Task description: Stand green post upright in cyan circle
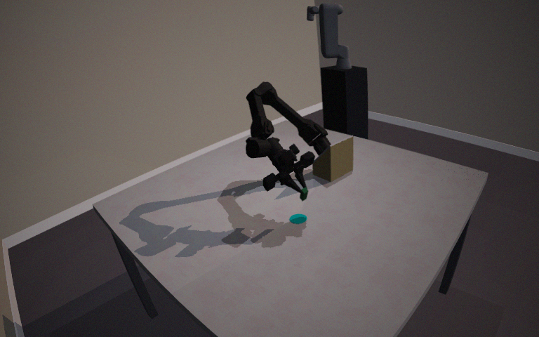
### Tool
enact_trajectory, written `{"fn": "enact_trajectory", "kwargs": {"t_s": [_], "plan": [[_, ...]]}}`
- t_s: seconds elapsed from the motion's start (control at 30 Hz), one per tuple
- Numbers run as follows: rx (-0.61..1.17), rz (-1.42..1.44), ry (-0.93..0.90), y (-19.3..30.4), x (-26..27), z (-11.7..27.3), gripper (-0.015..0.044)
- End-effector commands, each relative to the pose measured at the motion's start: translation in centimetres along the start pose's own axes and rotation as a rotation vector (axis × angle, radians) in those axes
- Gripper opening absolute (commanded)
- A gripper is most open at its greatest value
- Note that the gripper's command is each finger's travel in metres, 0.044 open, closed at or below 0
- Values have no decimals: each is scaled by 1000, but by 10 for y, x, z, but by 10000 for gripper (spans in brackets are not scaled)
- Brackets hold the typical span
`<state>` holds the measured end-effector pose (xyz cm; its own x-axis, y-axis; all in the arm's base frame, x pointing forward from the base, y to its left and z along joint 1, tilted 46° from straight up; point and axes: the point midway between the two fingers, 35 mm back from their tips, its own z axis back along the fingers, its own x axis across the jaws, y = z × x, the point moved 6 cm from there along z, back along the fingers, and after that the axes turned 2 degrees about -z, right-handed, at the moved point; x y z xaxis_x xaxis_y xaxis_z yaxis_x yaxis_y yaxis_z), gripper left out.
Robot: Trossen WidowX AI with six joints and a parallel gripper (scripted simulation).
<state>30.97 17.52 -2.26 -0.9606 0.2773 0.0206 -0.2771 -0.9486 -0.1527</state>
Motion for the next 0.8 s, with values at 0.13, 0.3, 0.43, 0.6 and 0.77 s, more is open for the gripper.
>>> {"fn": "enact_trajectory", "kwargs": {"t_s": [0.13, 0.3, 0.43, 0.6, 0.77], "plan": [[-57, 16, -3, 4, 1, 2, 23], [-95, 26, 0, 7, 1, 4, 23], [-125, 34, 3, 9, 1, 5, 23], [-162, 45, 8, 11, 1, 7, 23], [-199, 57, 14, 14, 2, 9, 23]]}}
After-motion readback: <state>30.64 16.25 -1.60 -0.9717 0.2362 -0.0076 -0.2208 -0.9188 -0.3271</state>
